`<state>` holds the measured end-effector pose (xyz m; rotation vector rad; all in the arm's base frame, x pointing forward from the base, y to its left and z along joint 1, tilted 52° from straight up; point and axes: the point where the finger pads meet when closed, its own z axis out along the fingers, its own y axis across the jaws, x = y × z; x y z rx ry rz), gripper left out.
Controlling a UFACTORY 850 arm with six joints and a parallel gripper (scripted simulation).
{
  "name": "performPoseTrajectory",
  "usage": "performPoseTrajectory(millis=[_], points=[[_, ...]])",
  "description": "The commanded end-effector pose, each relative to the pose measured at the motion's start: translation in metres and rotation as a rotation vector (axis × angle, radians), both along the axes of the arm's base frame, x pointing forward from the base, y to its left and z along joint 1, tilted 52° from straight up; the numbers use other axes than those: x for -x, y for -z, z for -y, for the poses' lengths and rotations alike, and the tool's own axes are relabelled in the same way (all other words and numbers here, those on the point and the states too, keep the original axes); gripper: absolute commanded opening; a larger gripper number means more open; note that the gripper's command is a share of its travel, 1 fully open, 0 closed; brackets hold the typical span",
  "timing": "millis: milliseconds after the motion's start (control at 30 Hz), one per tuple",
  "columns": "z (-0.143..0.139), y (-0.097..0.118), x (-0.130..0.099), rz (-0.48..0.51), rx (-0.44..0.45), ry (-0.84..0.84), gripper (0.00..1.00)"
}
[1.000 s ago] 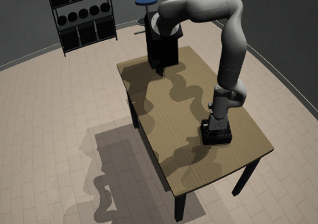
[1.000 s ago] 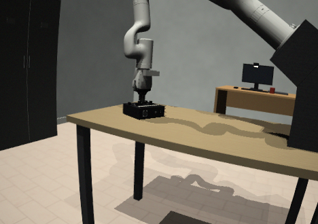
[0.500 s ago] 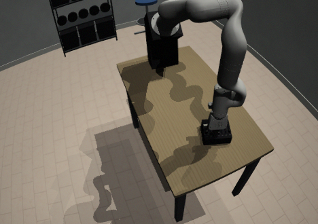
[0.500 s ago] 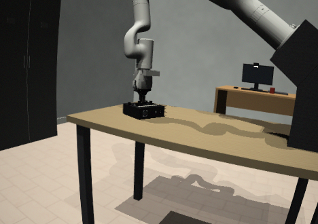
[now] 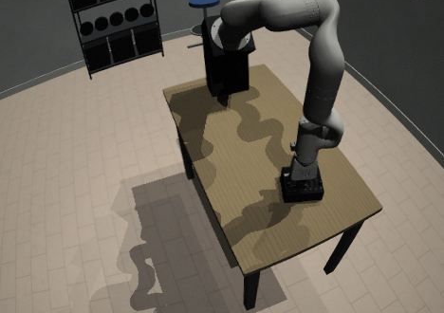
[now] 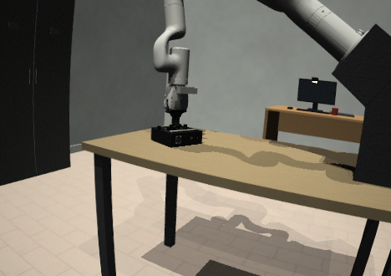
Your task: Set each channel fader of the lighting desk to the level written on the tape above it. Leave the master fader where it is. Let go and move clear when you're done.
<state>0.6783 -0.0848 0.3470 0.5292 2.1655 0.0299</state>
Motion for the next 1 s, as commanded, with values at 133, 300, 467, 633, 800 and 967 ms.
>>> performPoseTrajectory(millis=[133, 300, 467, 633, 800, 967], points=[[-0.002, 0.003, 0.002, 0.001, 0.000, 0.000, 0.00], [-0.003, 0.005, 0.004, 0.001, 0.000, 0.000, 0.00], [-0.004, 0.007, 0.005, 0.001, 0.000, 0.000, 0.00], [-0.005, 0.009, 0.006, 0.001, 0.000, 0.000, 0.00], [-0.006, 0.011, 0.008, 0.001, 0.000, 0.000, 0.00], [-0.006, 0.012, 0.008, 0.001, 0.000, 0.000, 0.00]])
